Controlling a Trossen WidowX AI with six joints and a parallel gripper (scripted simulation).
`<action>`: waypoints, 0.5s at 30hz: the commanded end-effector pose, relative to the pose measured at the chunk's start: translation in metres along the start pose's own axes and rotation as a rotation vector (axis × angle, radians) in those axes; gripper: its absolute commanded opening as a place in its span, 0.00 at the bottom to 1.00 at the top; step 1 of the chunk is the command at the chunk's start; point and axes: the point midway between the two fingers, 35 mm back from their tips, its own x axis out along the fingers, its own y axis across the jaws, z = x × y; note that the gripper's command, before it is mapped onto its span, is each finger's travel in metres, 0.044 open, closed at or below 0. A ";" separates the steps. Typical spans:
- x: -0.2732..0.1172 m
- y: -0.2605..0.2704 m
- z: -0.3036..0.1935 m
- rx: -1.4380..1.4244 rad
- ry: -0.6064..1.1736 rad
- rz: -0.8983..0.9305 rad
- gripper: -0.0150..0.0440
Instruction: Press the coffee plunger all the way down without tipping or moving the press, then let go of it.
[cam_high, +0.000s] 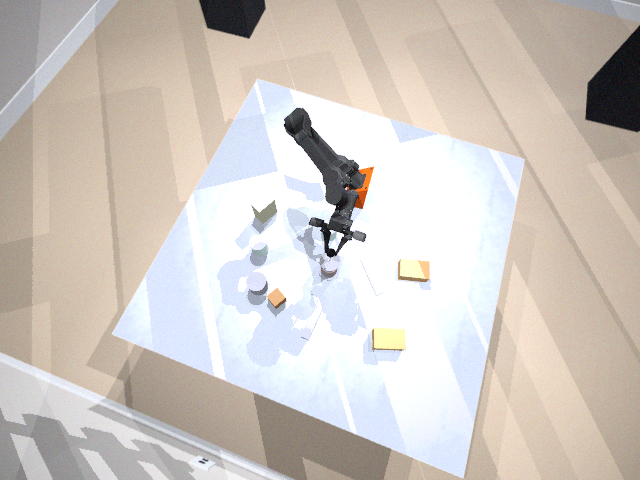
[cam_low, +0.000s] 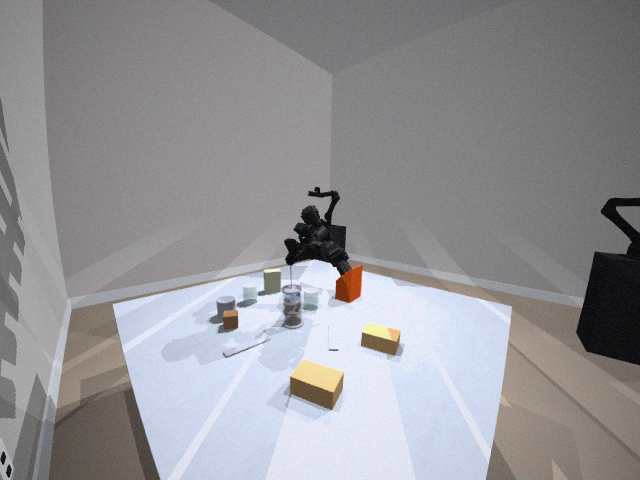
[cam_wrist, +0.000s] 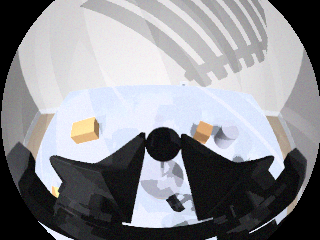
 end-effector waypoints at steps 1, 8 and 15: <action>0.009 0.001 -0.030 -0.043 0.062 -0.006 0.46; 0.016 0.001 -0.039 -0.044 0.061 -0.006 0.46; 0.023 0.000 -0.048 -0.045 0.060 -0.007 0.46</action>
